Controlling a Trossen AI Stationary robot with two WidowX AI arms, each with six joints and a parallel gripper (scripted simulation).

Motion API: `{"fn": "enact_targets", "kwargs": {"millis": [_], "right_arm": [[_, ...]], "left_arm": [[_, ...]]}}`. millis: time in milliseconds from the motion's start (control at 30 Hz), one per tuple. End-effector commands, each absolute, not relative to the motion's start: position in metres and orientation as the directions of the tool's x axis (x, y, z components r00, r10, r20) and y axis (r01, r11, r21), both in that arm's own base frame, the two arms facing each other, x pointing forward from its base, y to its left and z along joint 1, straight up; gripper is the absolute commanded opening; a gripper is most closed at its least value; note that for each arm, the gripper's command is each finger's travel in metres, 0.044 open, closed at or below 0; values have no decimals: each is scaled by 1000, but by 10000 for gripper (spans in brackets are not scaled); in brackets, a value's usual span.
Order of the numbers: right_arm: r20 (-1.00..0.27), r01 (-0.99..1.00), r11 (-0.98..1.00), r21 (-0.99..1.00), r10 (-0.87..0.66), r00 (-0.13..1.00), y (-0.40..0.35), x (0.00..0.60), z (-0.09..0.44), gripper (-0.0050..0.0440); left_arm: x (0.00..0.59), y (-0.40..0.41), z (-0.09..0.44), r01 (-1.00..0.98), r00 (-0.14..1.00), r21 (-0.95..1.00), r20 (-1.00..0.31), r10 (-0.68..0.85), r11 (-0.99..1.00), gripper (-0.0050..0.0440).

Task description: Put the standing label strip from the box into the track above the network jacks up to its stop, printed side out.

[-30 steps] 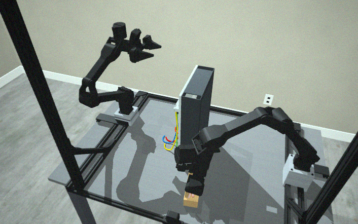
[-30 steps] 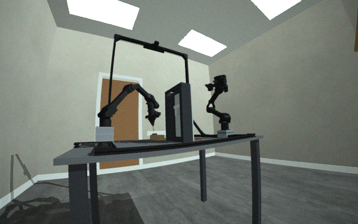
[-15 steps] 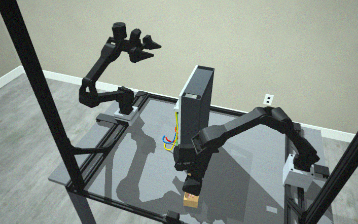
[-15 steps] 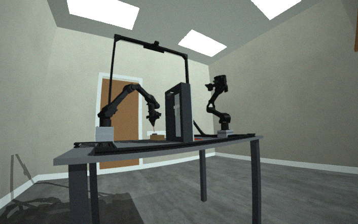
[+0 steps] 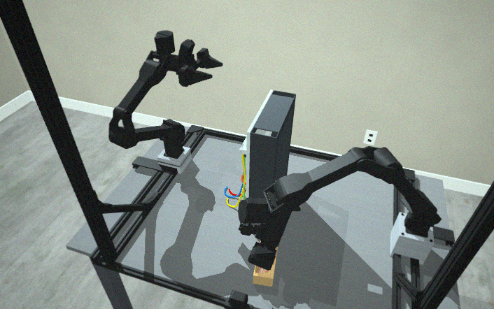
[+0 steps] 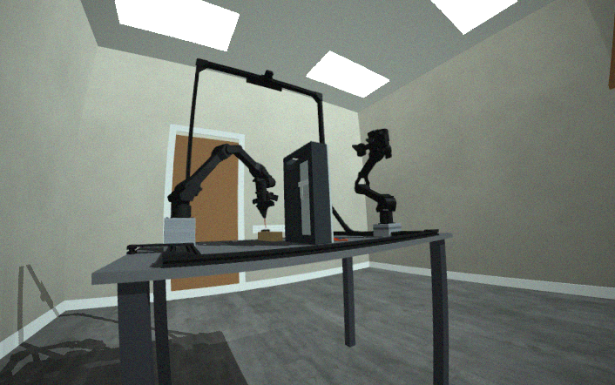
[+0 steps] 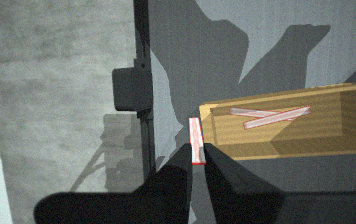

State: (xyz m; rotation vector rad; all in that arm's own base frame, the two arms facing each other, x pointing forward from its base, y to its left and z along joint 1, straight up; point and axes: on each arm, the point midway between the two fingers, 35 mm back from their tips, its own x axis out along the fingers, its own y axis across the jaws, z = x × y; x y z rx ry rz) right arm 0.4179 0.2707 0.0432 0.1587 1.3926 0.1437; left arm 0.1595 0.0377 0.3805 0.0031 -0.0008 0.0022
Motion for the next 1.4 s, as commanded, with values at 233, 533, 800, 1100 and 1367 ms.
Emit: {"fn": "enact_targets", "kwargs": {"millis": [233,533,800,1100,1367], "right_arm": [[-941,16,962,271,262,215,276,426,59,-50],[-925,37,947,319,303,227,279,431,57,-50],[-914,52,934,352,331,236,281,434,56,-50],[-893,72,912,404,375,249,284,439,55,-50],[-877,85,894,439,406,258,286,443,54,-50]], "left_arm": [[159,37,382,0,1000,4,2,0,1000,440],[159,37,382,0,1000,4,2,0,1000,440],[159,37,382,0,1000,4,2,0,1000,440],[159,37,382,0,1000,4,2,0,1000,440],[159,37,382,0,1000,4,2,0,1000,440]]}}
